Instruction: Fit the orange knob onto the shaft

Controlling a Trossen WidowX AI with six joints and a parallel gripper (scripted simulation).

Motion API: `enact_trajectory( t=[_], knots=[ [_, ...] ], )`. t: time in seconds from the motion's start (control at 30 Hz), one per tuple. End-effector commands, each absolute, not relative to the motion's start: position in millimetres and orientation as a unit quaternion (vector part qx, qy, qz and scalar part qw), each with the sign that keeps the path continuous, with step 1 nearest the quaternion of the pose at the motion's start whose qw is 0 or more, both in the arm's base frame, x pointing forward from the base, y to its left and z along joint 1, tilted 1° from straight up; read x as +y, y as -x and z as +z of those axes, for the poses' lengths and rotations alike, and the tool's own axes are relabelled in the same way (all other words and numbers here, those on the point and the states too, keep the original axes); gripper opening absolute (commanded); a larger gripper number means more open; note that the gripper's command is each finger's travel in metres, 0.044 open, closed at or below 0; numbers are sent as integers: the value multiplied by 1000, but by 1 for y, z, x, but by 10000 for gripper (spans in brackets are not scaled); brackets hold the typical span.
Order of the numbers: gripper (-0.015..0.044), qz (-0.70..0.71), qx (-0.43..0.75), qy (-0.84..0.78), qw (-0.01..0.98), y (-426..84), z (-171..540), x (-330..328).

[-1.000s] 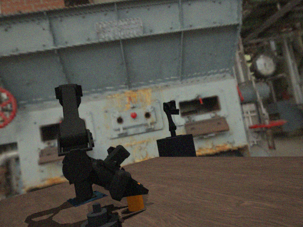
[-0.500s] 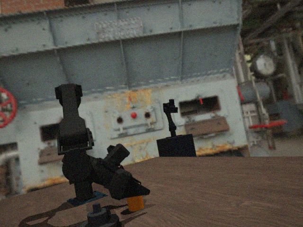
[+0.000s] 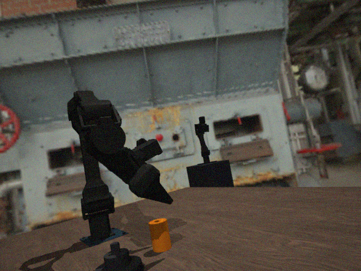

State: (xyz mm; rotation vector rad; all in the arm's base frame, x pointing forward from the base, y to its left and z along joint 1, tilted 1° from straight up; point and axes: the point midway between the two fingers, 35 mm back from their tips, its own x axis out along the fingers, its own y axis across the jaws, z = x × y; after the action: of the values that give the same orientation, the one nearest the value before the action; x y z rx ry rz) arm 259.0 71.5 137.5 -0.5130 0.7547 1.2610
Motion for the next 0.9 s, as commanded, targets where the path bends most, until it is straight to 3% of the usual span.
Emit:
enact_trajectory(
  t=[0.0, 0.17, 0.57, 0.87],
  knots=[
    [440, 528, 453, 310, 648, -257, 143, 72],
    [440, 428, 547, 428, 578, -258, 167, 65],
    [440, 423, 549, 432, 576, -259, 168, 65],
    [440, 209, 661, 208, 690, -259, 168, 65]
  ],
)
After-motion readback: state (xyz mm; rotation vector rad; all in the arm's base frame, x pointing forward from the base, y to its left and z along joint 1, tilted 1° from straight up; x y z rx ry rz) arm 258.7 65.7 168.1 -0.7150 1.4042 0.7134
